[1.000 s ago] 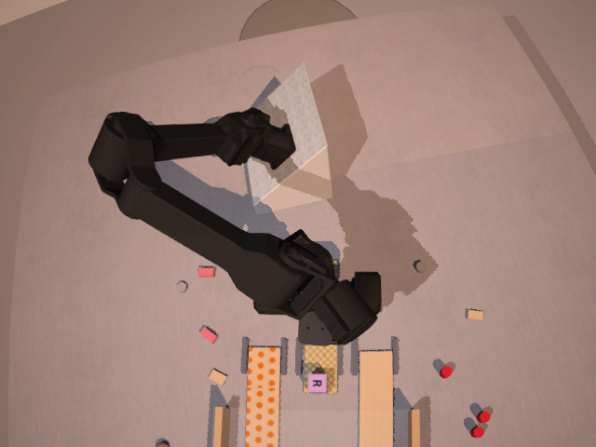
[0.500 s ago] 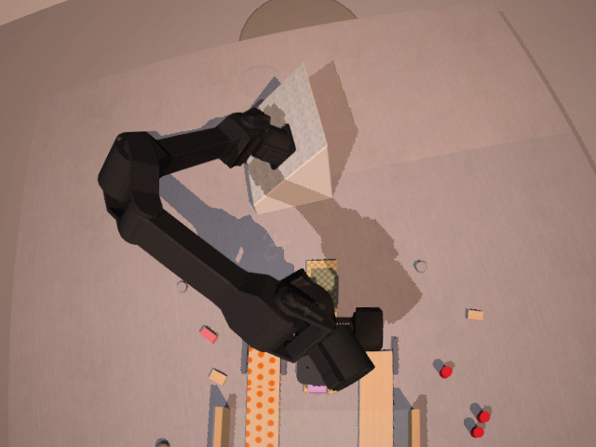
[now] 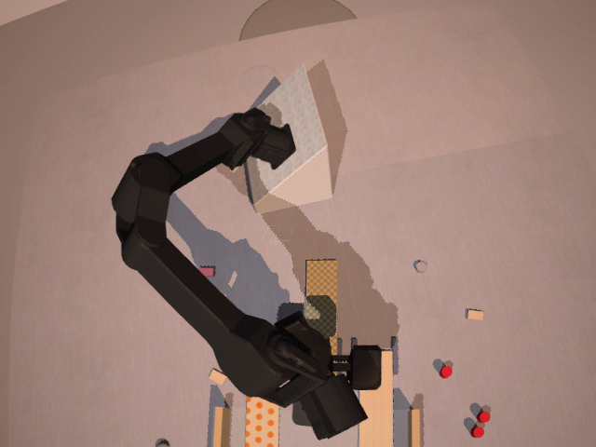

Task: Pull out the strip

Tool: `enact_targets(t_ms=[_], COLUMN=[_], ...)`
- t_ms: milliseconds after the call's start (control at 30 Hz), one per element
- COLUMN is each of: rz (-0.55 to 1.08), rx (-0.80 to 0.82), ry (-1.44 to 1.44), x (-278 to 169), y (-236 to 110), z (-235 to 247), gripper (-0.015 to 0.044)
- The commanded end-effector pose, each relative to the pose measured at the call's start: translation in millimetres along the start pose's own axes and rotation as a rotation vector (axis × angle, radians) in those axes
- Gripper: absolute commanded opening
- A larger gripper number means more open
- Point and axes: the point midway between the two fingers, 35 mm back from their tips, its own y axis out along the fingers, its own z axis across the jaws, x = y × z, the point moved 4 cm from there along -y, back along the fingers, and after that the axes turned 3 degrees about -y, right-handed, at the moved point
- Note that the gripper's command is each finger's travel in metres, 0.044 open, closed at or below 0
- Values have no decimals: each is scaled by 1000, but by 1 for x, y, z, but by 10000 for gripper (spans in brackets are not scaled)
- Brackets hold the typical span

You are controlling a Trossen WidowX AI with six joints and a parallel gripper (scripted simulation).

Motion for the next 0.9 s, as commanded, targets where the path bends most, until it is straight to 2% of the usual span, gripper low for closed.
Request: enact_targets(t_ms=[0,200,867], rz=[0,0,-1], rx=[-4,-4,-5], ry=[-5,-5,-5], x=[8,9,9], y=[-1,8,41], z=[-3,-2,-3], gripper=[414,256,250])
